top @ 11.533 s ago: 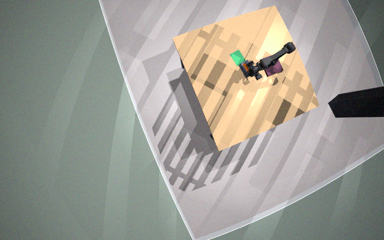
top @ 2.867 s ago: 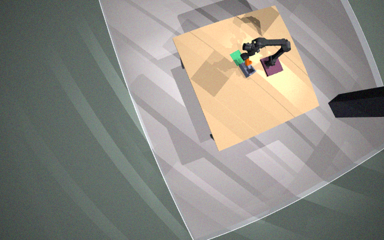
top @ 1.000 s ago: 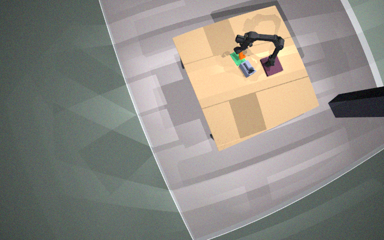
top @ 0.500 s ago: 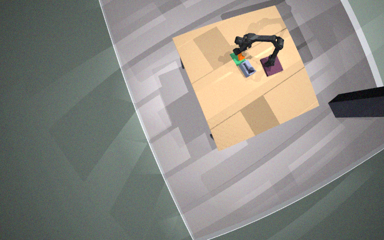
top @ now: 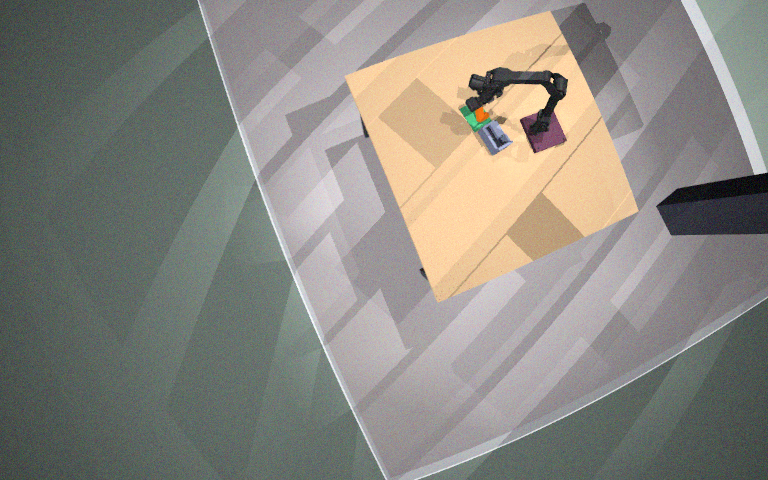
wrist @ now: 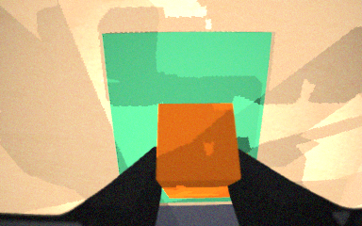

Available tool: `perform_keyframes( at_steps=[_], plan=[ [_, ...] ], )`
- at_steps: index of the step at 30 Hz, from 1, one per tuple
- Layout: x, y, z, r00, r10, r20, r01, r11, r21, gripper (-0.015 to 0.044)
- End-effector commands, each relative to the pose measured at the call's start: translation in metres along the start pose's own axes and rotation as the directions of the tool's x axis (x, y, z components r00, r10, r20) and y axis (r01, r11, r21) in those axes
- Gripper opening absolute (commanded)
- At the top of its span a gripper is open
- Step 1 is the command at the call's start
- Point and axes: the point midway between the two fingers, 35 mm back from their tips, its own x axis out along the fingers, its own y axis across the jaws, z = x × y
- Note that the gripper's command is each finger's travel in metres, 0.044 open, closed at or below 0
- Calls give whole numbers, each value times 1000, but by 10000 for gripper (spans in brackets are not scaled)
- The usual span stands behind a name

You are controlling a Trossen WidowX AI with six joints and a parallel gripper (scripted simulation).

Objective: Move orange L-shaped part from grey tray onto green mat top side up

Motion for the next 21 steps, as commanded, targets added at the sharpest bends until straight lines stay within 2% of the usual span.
perform_keyframes(
  at_steps=[1, 11, 21],
  plan=[
    [1, 0, 0, 1000, 1, -3, -1, 1000, -4, 0],
    [0, 0, 0, 1000, -1, -1, 1, 1000, 0, 0],
    [-2, 0, 0, 1000, -1, -1, 1, 1000, 0, 263]
  ],
)
